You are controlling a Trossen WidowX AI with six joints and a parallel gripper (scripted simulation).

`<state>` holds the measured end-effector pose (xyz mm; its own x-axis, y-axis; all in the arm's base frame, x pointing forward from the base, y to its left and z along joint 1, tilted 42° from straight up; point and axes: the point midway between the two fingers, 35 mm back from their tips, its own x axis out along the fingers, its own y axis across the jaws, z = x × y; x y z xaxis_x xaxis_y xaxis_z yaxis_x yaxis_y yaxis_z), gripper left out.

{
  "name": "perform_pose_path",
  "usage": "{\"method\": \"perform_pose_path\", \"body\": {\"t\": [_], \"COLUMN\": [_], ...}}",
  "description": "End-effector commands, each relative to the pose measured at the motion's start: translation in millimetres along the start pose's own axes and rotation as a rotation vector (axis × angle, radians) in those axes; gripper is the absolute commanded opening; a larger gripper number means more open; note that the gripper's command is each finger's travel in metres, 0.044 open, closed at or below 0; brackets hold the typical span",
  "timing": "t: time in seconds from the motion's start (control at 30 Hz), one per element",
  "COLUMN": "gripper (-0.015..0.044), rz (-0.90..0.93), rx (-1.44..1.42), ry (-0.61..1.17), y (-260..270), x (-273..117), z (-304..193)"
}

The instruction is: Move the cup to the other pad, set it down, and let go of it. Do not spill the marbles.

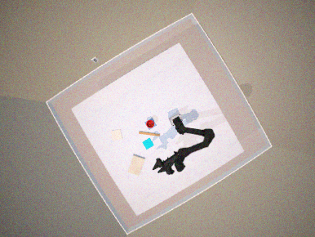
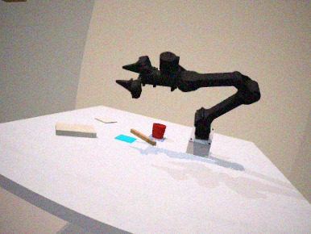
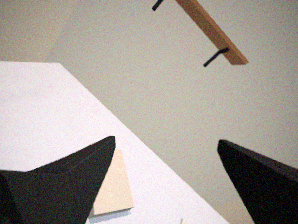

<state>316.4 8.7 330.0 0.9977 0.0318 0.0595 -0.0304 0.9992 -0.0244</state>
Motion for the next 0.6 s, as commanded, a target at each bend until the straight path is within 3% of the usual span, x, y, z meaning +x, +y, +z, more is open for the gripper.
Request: {"method": "perform_pose_path", "body": {"t": [0.0,0.13,0.3,0.57], "gripper": [0.0374,0.0269,0.0148,0.0148], "rz": [-0.002,0.007,0.121,0.445], "rx": [-0.014,-0.263,-0.454,-0.536], "ry": [0.015,0.327,0.663,1.035], "y": [-1,-31,-65,-102], "x": [2,22,18,-35], "z": [-4,-79,-162,-263]}}
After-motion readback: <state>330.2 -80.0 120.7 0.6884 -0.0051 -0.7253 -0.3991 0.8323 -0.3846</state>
